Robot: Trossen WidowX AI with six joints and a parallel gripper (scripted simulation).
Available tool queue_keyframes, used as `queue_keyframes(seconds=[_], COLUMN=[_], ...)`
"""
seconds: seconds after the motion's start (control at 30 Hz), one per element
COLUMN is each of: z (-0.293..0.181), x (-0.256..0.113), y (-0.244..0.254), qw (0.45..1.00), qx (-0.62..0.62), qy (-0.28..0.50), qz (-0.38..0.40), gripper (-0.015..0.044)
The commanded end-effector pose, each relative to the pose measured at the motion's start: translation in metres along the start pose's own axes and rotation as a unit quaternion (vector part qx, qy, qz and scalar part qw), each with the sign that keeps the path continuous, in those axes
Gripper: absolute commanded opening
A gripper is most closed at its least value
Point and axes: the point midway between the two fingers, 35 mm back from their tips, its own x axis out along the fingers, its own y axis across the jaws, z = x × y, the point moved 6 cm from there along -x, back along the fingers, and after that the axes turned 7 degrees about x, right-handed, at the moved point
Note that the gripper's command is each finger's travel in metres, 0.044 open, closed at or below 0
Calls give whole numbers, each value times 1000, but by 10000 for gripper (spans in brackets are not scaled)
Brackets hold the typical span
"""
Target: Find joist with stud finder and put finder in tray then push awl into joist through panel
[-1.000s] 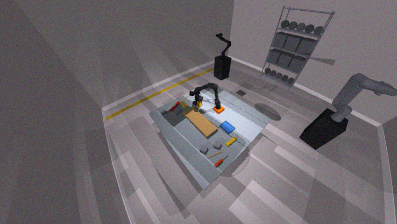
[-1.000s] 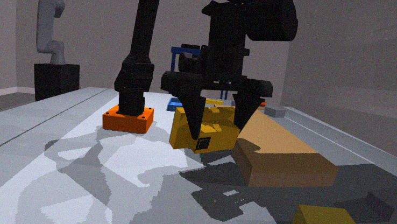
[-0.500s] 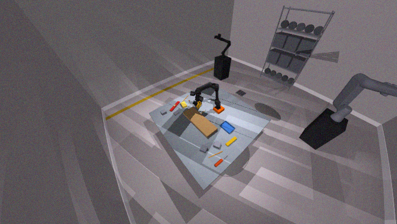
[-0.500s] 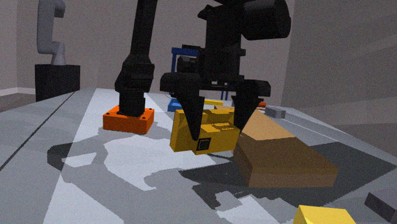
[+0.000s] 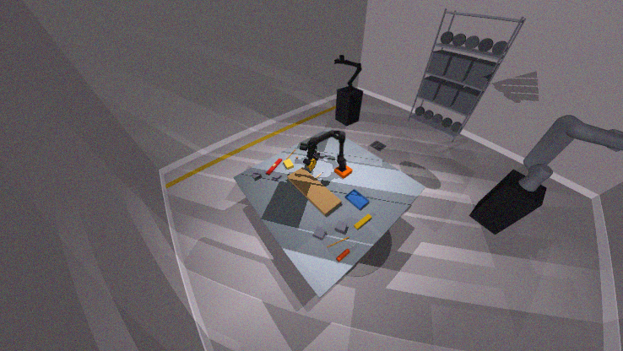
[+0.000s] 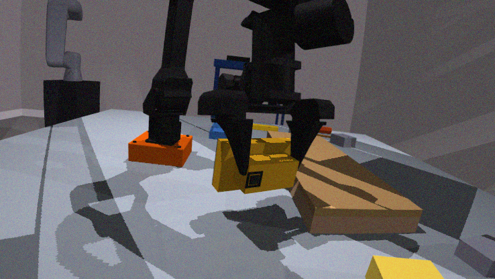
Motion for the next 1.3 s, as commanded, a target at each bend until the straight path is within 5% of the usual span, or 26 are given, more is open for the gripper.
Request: queue_keyframes(seconds=[0.0,1.27], z=[1,16], x=[-2,1], y=[1,2], qw=[1000,995], qx=[3,3], qy=[15,100], qz=[-1,-11], gripper=[0,0])
